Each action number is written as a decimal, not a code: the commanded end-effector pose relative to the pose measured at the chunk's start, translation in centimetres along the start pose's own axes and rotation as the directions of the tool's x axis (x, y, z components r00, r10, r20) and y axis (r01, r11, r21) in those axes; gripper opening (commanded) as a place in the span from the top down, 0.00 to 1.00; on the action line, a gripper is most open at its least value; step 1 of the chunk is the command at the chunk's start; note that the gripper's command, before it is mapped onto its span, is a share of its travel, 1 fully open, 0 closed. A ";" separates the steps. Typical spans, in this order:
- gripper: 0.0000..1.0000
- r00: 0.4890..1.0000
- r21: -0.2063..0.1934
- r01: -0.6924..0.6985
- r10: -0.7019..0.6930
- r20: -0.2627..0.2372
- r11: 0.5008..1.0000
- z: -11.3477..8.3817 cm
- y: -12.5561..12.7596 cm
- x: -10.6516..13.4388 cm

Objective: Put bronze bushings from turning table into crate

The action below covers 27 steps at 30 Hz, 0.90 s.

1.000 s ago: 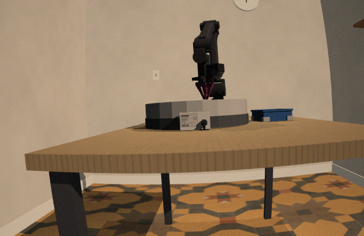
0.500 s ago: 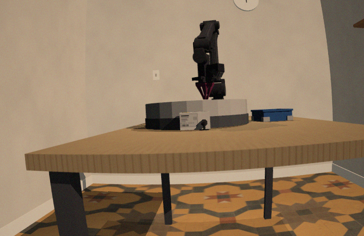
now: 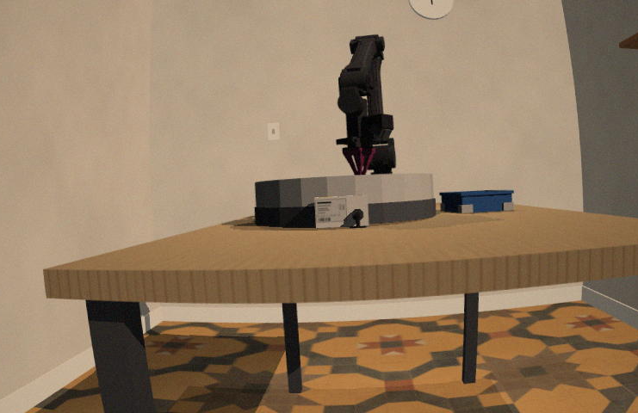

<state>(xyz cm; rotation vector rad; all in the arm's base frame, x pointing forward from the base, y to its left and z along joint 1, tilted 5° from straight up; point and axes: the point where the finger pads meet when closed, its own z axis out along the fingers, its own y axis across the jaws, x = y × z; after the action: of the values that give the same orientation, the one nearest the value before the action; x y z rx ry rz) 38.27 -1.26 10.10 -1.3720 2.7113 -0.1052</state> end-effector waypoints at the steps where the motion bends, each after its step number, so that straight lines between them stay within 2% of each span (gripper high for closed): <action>1: 0.87 1.000 -0.015 0.001 -0.001 -0.010 1.000 1.5 0.2 0.6; 27: 0.87 1.000 -0.019 0.001 -0.001 -0.013 1.000 1.8 0.3 0.7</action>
<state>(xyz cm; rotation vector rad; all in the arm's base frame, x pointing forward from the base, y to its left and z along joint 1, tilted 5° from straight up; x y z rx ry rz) 38.09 -1.26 9.03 -1.3765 2.7199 -0.0978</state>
